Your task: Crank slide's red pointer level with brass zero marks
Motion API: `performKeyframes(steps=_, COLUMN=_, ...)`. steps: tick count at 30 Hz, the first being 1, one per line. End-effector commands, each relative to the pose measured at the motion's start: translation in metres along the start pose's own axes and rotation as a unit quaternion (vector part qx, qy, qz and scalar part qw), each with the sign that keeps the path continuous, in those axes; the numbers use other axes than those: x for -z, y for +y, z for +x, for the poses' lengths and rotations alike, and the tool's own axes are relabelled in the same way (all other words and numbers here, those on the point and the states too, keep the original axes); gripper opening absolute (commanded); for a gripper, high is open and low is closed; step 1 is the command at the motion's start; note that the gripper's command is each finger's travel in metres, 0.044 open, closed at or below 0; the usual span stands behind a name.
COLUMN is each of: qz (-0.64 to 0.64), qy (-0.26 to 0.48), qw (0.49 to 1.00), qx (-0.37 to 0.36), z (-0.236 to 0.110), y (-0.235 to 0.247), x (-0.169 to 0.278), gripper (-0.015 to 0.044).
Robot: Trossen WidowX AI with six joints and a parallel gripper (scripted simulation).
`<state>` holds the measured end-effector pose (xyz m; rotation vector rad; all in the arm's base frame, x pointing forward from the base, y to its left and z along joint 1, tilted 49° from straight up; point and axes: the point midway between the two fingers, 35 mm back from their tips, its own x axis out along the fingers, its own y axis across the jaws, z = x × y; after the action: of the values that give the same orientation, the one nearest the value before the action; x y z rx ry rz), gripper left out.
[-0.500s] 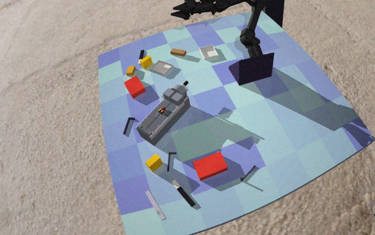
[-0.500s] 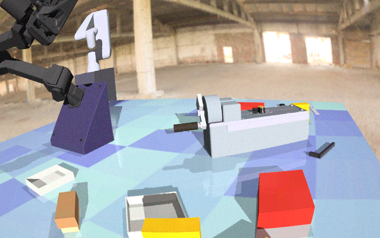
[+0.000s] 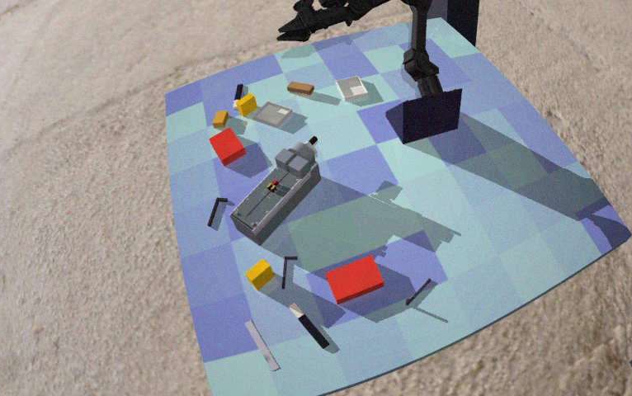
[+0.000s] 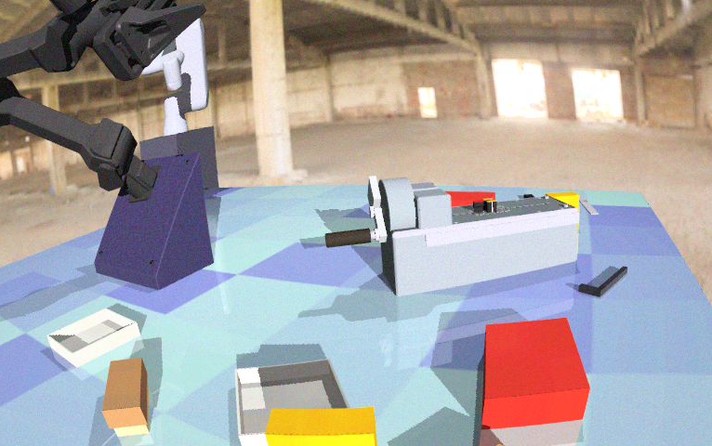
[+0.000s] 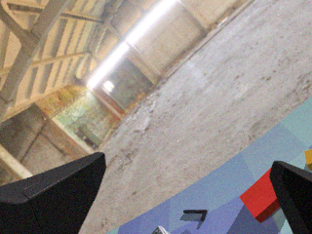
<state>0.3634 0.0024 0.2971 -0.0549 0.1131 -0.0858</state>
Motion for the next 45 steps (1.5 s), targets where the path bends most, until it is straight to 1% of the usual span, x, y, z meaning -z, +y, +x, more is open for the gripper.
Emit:
performKeyframes(steps=1, qz=-0.014, qy=0.038, qw=0.999, qx=0.016, z=0.019, y=0.004, x=0.014, gripper=0.0440)
performKeyframes(steps=13, qz=-0.068, qy=0.142, qw=0.986, qx=0.057, z=0.068, y=0.021, x=0.062, gripper=0.0440)
performKeyframes(steps=24, qz=-0.136, qy=0.228, qw=0.960, qx=0.092, z=0.102, y=0.041, x=0.115, gripper=0.0440)
performKeyframes(steps=35, qz=-0.219, qy=0.301, qw=0.920, qx=0.121, z=0.126, y=0.063, x=0.172, gripper=0.0440)
performKeyframes(steps=45, qz=-0.294, qy=0.350, qw=0.879, qx=0.136, z=0.137, y=0.082, x=0.228, gripper=0.0440)
